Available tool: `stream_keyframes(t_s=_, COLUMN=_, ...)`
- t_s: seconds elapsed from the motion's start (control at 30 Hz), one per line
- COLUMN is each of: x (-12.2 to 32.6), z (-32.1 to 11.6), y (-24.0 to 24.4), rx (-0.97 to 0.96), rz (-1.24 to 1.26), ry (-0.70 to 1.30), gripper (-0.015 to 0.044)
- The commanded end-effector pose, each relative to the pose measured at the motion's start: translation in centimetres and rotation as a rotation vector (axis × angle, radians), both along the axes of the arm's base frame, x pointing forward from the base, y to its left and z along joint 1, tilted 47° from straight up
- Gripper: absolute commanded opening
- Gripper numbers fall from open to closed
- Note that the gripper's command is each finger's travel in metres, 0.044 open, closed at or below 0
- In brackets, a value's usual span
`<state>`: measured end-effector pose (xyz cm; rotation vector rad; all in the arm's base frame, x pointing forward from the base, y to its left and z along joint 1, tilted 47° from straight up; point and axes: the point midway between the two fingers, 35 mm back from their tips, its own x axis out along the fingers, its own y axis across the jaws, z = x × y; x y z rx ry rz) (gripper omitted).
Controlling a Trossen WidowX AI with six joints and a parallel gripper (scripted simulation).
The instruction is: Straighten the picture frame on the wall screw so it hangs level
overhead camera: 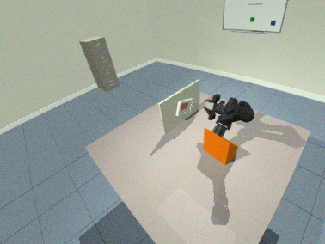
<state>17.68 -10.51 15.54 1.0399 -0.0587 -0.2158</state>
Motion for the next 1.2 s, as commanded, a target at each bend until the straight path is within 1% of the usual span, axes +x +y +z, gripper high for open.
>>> stream_keyframes(t_s=0.0, x=0.0, z=0.0, y=0.0, rx=0.006, rz=0.002, ry=-0.001, gripper=0.026)
stream_keyframes(t_s=0.77, x=0.0, z=0.0, y=0.0, rx=0.006, rz=0.002, ry=-0.001, gripper=0.026)
stream_keyframes(t_s=1.17, x=2.3, z=-0.4, y=-2.6, rx=0.003, rz=0.001, ry=0.0, gripper=0.026)
